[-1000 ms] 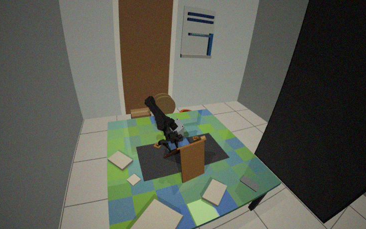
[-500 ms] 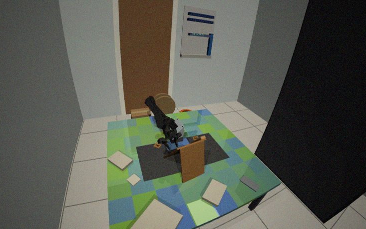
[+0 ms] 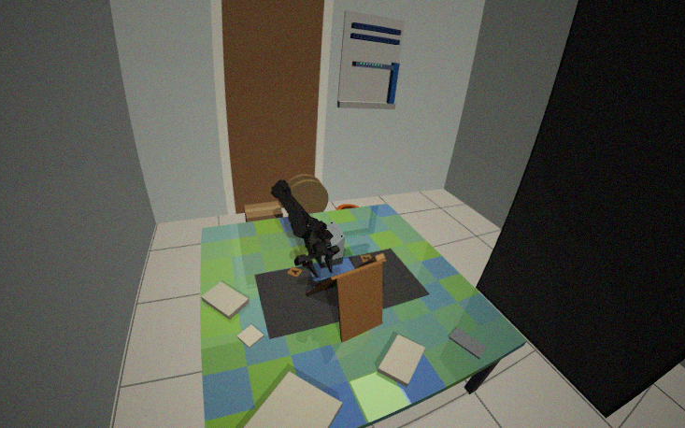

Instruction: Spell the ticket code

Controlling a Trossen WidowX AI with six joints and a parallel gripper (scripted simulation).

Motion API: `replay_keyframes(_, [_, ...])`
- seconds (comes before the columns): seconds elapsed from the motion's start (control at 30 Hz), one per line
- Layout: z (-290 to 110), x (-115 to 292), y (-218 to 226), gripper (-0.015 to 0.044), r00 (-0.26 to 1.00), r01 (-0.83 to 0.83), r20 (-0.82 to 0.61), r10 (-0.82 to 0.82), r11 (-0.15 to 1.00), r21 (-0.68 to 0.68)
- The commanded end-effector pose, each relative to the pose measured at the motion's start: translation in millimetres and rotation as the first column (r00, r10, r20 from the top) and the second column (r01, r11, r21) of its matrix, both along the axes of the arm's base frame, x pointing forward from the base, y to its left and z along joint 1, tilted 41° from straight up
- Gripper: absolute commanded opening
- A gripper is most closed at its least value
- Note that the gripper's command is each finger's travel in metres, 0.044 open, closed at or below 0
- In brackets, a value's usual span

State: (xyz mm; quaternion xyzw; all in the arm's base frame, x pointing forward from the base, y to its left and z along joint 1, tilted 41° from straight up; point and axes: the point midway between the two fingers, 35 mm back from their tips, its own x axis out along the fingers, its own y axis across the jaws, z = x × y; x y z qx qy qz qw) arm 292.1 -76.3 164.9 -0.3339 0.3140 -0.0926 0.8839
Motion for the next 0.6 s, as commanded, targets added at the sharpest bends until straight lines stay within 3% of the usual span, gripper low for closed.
replay_keyframes(0.0, [1.7,-2.7,1.0,0.0295,1.000,0.006,0.002,-0.006,1.000,0.000])
replay_keyframes(0.57, [6.4,-11.4,5.2,0.0295,1.000,0.006,0.001,-0.006,1.000,0.000])
